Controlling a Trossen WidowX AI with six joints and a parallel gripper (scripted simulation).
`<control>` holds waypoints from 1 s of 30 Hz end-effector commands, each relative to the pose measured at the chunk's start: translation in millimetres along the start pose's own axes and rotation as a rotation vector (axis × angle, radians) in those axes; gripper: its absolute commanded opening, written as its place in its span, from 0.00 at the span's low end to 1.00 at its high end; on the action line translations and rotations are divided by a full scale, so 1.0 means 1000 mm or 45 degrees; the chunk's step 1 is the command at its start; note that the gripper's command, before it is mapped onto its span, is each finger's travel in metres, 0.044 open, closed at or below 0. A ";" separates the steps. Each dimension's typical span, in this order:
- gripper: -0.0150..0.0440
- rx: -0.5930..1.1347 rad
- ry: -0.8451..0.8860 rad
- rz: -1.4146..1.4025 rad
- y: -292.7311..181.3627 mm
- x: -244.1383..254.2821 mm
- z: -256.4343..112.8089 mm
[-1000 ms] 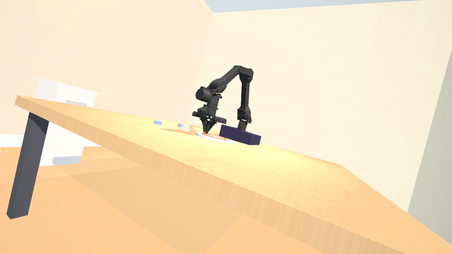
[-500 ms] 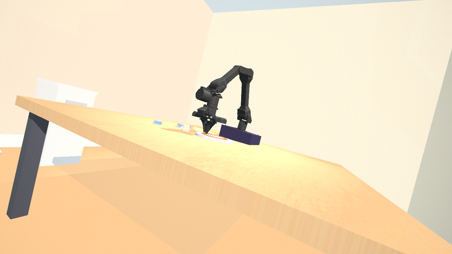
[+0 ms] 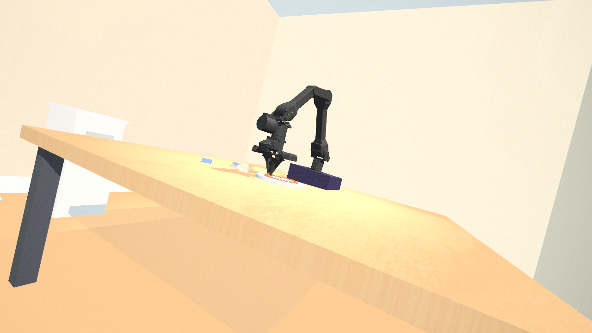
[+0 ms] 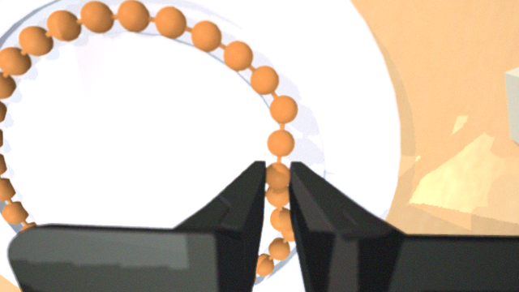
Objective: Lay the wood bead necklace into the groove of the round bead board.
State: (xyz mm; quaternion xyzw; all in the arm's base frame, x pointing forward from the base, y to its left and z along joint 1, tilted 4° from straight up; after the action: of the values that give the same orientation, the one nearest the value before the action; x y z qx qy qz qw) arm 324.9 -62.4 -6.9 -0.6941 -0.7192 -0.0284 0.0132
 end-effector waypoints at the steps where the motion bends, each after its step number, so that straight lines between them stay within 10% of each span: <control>1: 0.25 -0.006 -0.004 0.001 0.001 0.000 -0.003; 20: 0.25 -0.006 -0.005 0.001 0.002 -0.012 0.004; 30: 0.70 -0.007 -0.002 0.006 0.002 -0.012 0.001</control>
State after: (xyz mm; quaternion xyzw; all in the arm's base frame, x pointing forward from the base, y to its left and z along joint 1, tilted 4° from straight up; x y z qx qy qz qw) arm 327.3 -73.8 -8.8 -0.6959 -0.7174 -0.0297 0.0108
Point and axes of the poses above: the point midway between the two fingers, 35 mm back from their tips, its own z axis out along the fingers, its own x axis across the jaws, y = z × x, the point moved 1 cm from there along -z, back along the fingers, and after that the axes turned 1 degree about -z, right-handed, at the moved point
